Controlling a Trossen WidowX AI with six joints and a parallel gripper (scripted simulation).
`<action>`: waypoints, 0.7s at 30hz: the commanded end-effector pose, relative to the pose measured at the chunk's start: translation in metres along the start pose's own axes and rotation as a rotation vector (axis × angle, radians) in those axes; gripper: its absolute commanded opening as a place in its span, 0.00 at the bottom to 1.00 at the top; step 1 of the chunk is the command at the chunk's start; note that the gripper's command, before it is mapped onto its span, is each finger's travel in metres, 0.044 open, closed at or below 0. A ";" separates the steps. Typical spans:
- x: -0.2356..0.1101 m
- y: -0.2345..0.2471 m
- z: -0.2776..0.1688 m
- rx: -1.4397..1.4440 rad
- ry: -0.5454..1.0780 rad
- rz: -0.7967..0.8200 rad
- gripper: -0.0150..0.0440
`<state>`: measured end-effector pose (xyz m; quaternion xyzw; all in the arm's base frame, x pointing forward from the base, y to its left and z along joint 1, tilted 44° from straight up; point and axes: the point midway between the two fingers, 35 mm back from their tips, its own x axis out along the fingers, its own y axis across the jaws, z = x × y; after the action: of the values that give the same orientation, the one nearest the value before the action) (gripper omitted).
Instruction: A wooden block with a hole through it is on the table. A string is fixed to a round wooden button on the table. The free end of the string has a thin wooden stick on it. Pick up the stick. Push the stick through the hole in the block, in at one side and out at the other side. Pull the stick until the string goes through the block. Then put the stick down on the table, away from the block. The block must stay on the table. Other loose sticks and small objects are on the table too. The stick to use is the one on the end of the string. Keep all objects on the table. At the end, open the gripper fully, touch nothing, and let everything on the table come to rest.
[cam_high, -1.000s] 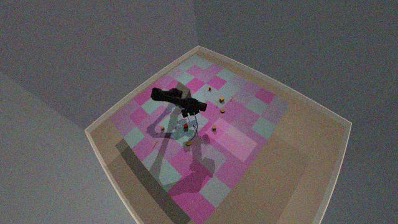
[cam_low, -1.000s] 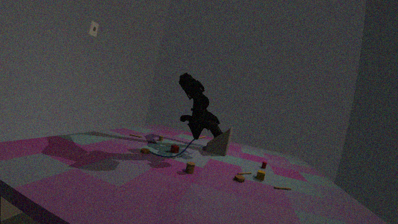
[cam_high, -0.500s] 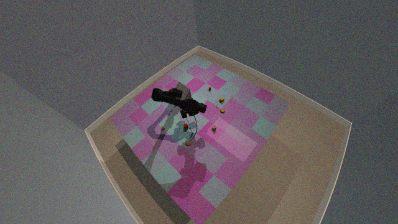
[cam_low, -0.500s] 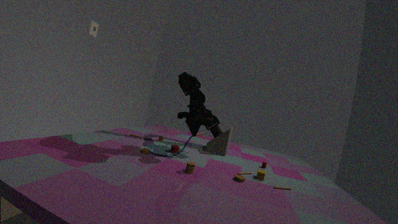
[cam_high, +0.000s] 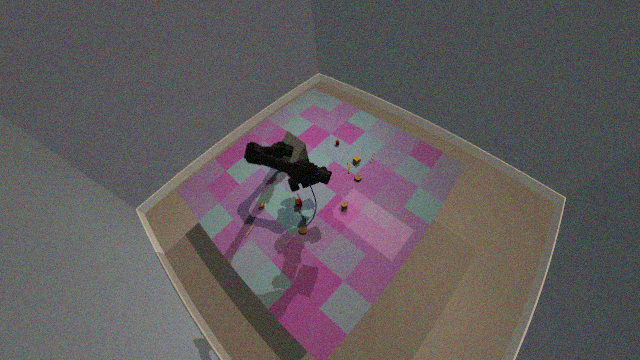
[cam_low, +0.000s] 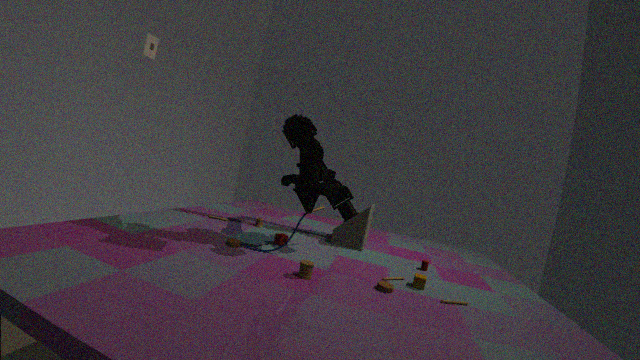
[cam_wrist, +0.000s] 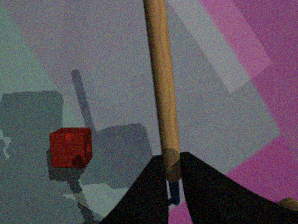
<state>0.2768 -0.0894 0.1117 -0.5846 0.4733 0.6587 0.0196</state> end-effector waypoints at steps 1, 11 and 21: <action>-0.005 0.002 -0.003 0.011 -0.013 -0.006 0.25; -0.016 0.009 -0.006 0.014 -0.045 -0.010 0.25; -0.017 0.021 -0.003 0.087 -0.054 -0.026 0.25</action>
<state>0.2781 -0.0919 0.1348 -0.5718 0.4834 0.6609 0.0506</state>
